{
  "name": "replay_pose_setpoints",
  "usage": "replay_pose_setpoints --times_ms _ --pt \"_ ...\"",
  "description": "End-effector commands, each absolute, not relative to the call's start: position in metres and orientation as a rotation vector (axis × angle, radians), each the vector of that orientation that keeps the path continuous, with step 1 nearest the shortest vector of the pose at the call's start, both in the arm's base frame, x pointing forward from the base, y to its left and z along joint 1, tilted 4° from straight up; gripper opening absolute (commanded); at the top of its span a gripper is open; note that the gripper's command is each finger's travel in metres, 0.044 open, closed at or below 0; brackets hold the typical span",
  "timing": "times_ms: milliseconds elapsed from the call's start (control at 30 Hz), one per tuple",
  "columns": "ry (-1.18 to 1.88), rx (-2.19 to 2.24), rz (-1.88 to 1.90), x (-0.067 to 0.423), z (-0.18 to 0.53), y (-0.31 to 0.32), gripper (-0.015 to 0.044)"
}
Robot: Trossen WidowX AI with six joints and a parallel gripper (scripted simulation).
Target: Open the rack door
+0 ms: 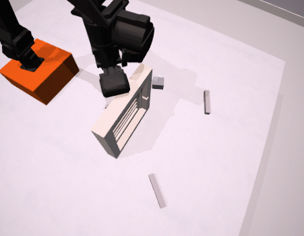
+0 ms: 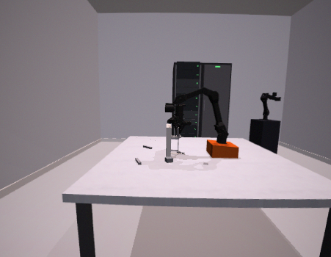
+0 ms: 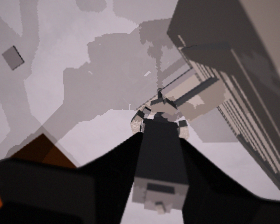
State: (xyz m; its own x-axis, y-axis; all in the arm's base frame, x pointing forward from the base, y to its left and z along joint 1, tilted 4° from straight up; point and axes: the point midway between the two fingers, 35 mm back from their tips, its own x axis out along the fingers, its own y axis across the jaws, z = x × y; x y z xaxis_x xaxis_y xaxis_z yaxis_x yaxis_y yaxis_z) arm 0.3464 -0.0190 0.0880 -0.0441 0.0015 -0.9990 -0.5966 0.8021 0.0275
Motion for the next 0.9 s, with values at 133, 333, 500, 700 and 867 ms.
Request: replay_pose_setpoints --times_ms 133,333,500,700,867 --pt "1.456 -0.798 0.836 0.3458 0.0869 -0.0195 0.0015" --pt "1.349 -1.018 1.066 0.3458 0.0868 -0.0195 0.0015" --pt "1.238 -1.197 1.255 0.3458 0.0868 -0.0195 0.0015" --pt "1.148 -1.319 1.383 0.3458 0.0868 -0.0195 0.0015" --pt "1.148 -1.319 1.383 0.3458 0.0868 -0.0195 0.0015"
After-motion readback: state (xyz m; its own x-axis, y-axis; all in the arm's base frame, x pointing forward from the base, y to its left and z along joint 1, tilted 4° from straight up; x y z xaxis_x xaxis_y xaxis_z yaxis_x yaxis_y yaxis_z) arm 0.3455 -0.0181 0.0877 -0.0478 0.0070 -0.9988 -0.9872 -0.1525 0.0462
